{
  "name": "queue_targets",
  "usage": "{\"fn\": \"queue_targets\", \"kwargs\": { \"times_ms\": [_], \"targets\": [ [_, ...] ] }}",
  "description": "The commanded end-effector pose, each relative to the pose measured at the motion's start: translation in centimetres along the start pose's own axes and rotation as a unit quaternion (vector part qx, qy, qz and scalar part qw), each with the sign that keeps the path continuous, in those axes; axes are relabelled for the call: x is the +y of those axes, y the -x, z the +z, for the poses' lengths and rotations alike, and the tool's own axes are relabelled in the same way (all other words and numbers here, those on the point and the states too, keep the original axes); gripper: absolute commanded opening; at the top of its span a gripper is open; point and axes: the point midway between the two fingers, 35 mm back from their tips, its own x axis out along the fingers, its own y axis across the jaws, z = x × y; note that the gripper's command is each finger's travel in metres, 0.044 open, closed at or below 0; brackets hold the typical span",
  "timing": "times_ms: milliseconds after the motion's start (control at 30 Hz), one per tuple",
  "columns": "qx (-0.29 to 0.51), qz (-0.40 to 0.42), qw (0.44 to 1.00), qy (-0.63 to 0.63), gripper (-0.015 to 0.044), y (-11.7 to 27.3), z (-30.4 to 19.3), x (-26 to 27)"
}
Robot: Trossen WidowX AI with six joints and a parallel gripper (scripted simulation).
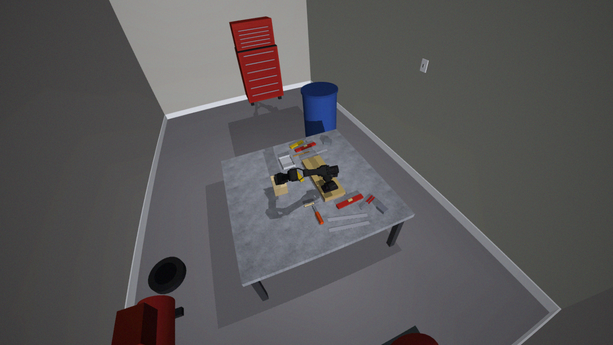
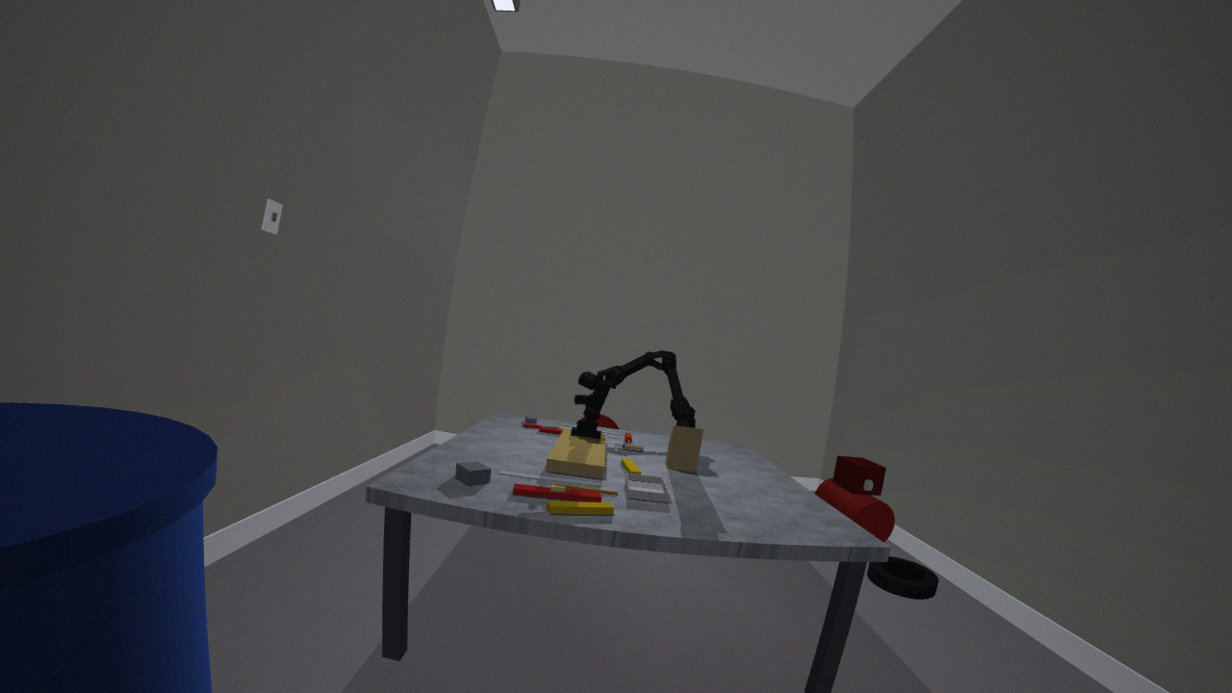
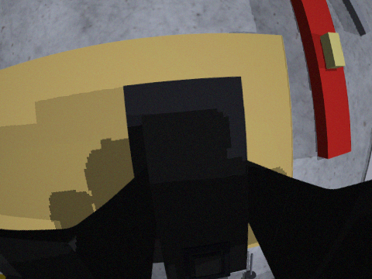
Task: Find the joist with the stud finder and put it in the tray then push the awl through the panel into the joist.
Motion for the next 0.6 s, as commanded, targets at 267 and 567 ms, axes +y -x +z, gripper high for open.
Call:
{"fn": "queue_targets", "kwargs": {
  "times_ms": [267,567],
  "targets": [
    [0.002,0.001,1.0,0.001,0.0,-0.1,-0.1,5.2],
    [0.002,0.002,1.0,0.001,0.0,-0.1,-0.2,8.7]
  ]
}}
